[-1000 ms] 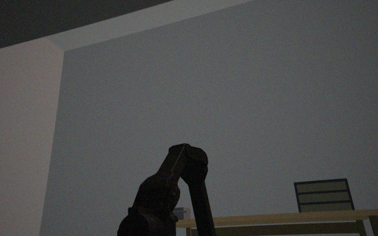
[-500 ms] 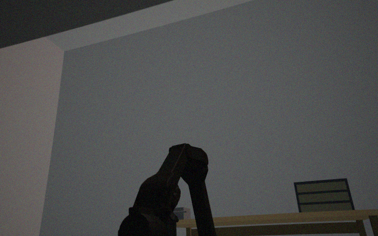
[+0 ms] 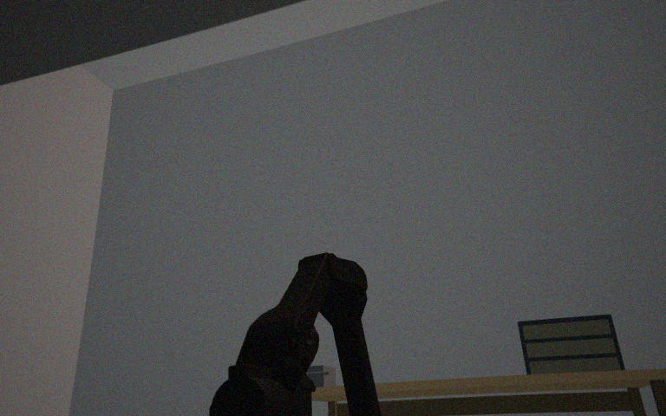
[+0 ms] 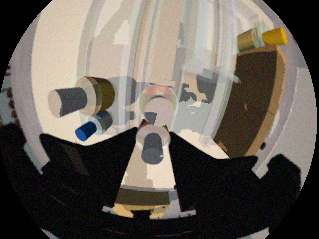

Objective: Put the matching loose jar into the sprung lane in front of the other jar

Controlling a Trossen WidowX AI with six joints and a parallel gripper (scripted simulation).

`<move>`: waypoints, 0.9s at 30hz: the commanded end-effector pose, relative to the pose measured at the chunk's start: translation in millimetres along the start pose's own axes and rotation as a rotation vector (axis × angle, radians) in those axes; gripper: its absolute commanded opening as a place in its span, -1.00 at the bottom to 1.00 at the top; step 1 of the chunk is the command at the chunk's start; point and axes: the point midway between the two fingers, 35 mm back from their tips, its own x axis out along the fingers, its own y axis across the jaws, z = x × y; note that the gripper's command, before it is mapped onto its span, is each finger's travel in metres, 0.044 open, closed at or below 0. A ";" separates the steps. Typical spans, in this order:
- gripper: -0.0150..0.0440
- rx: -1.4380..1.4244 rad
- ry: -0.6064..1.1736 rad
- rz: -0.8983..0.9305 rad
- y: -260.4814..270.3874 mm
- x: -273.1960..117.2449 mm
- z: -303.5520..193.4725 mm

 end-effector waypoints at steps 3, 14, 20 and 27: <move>-0.49 -0.004 -0.011 0.001 0.1 -0.2 1.0; -0.49 -0.004 -0.011 0.001 0.1 -0.1 -0.8; -0.49 -0.004 -0.011 0.001 -0.1 0.1 -3.0; -0.49 -0.004 -0.011 0.001 -0.1 0.1 -3.0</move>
